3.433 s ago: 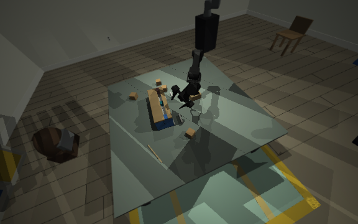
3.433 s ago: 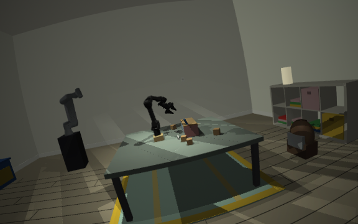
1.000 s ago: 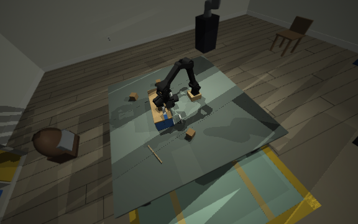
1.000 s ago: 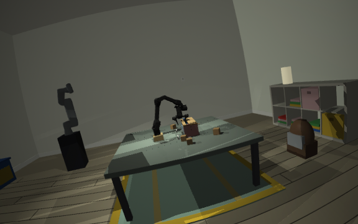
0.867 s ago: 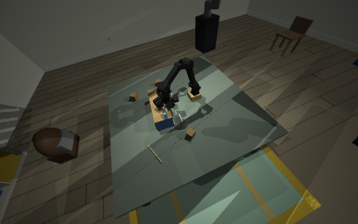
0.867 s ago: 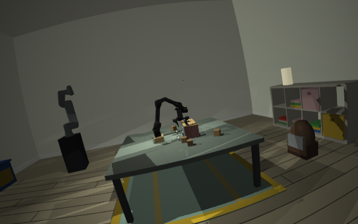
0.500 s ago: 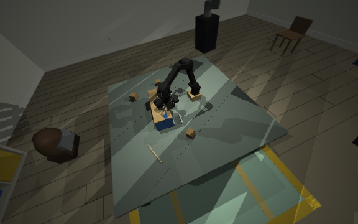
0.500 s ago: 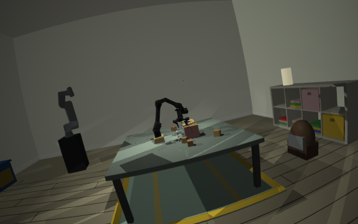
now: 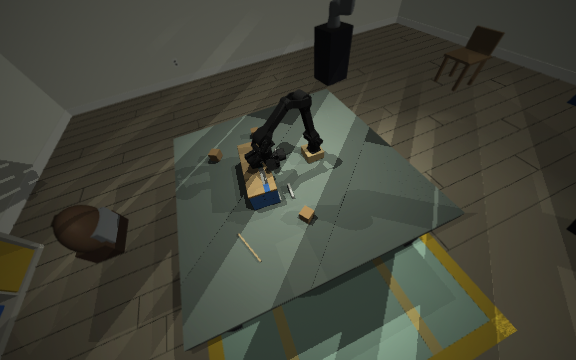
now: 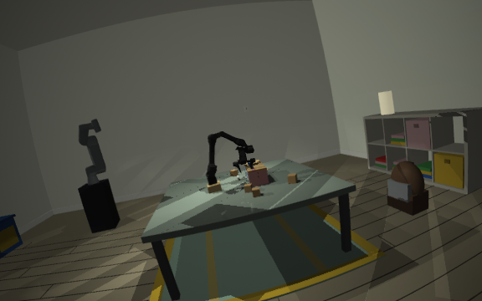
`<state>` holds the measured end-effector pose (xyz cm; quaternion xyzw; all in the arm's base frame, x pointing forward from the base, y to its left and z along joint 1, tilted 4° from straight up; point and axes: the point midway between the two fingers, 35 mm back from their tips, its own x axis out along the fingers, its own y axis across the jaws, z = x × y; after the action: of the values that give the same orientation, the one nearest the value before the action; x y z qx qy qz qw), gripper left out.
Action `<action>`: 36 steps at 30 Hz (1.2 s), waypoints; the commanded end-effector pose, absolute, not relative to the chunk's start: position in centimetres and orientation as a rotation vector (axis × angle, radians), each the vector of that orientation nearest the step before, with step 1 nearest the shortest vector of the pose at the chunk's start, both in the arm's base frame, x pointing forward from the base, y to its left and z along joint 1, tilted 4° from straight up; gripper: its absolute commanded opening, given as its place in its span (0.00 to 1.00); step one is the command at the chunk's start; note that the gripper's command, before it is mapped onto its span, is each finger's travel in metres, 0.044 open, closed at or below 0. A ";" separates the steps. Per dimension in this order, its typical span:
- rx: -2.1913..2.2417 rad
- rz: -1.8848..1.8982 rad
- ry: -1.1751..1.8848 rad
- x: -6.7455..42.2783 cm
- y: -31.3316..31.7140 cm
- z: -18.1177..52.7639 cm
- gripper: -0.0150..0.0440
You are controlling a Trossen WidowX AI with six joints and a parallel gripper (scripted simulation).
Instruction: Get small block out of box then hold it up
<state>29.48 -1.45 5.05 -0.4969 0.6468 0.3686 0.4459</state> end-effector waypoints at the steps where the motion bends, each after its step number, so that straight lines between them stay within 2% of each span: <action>1: -1.235 0.901 1.599 29.3 -2.7 5.2 0.93; 36: -1.240 0.897 1.606 27.4 -10.9 5.2 0.93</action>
<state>27.53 -9.90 5.09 -0.4981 0.6481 0.3667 0.4443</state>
